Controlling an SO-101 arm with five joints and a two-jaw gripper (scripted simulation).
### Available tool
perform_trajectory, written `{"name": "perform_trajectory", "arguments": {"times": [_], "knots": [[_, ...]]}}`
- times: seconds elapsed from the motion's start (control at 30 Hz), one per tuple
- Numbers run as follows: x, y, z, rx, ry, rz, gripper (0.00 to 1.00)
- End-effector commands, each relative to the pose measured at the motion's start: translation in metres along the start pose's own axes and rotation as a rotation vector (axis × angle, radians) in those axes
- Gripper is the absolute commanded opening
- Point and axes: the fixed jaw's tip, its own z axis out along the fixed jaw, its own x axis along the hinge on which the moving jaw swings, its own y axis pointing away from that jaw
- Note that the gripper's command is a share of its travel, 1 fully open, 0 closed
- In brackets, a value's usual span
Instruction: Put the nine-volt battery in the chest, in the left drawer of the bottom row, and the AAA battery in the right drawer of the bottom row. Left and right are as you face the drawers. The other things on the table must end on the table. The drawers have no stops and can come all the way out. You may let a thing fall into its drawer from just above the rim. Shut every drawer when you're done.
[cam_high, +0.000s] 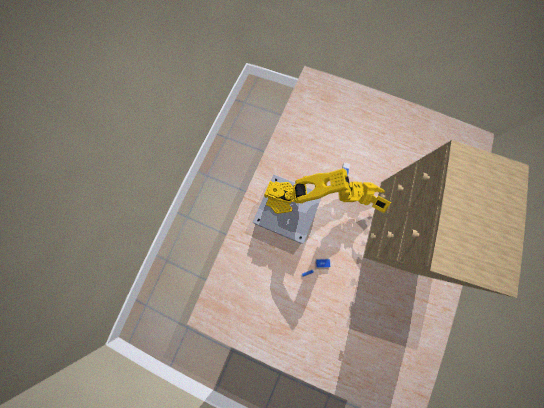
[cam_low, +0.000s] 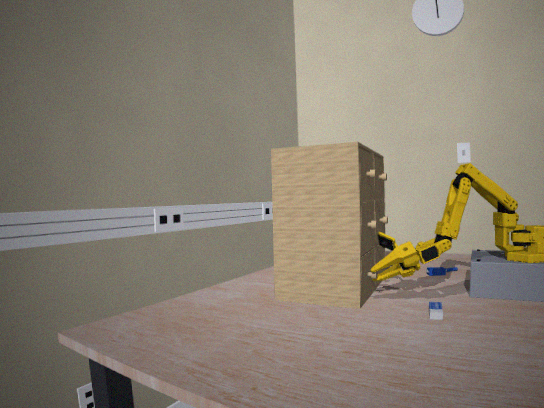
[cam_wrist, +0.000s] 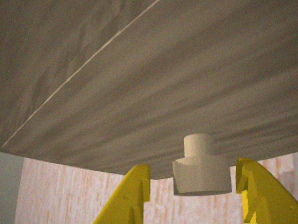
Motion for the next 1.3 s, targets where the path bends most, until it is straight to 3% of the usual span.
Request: {"name": "perform_trajectory", "arguments": {"times": [0.0,0.77,1.27], "knots": [[-0.006,0.0024,0.0,-0.003,-0.014,0.012,0.15],[-0.006,0.0024,0.0,-0.003,-0.014,0.012,0.0],[-0.006,0.0024,0.0,-0.003,-0.014,0.012,0.0]]}}
